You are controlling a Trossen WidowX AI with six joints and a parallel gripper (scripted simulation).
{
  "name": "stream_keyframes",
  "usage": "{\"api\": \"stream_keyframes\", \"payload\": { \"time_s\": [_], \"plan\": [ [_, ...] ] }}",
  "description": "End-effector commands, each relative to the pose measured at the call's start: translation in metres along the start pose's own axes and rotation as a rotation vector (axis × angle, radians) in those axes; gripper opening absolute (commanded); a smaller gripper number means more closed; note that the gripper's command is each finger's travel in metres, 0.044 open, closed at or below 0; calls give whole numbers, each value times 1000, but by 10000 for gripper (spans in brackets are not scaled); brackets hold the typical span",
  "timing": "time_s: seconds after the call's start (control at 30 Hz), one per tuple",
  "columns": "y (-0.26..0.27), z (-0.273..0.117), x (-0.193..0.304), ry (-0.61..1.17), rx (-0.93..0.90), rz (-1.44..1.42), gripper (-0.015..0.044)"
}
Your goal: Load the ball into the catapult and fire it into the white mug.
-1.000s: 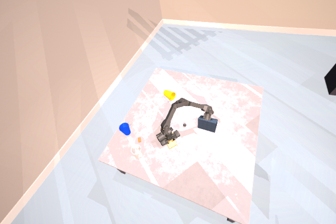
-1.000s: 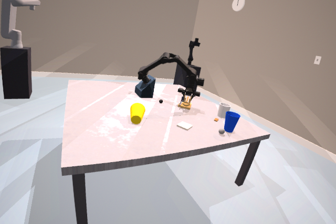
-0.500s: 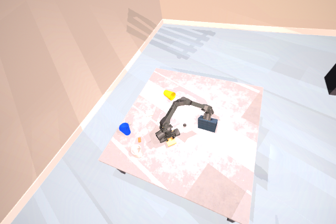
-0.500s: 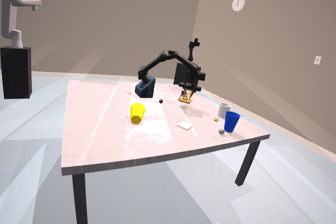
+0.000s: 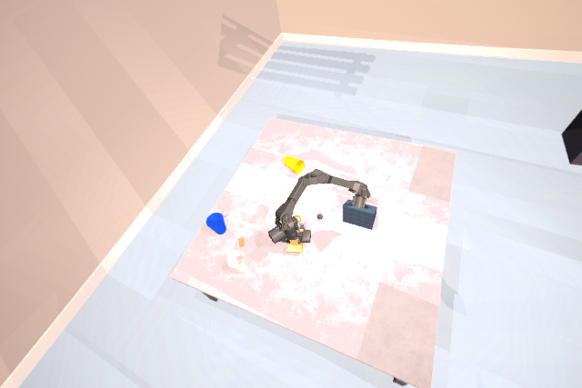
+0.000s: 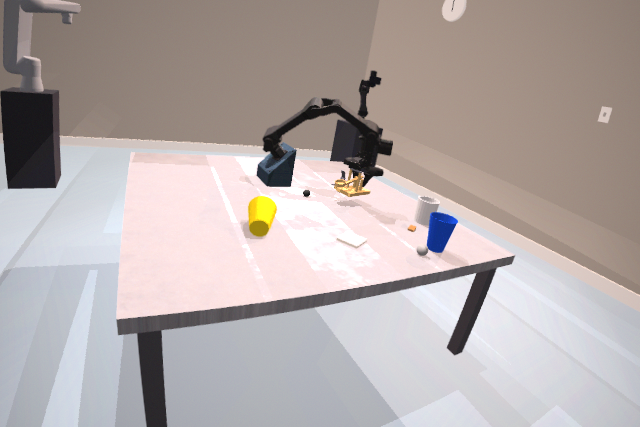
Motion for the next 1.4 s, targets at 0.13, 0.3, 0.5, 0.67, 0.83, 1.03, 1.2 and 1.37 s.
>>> {"api": "stream_keyframes", "payload": {
  "time_s": [0.13,0.3,0.5,0.67,0.83,1.03,1.2,1.37],
  "plan": [
    [17,-4,2,4,-16,239,0],
    [18,-4,2,4,-16,241,0],
    [21,-2,1,4,-16,242,0],
    [21,6,1,4,-16,242,0],
    [22,14,1,4,-16,242,0],
    [22,24,1,3,-16,242,0],
    [22,32,1,3,-16,242,0],
    [22,41,1,3,-16,242,0]
  ]
}}
Point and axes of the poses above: the point midway between the two fingers, 35 mm back from their tips, its own z axis out along the fingers, its own y axis across the jaws, x = y × z, the point moved 6 cm from there along -z, back along the fingers
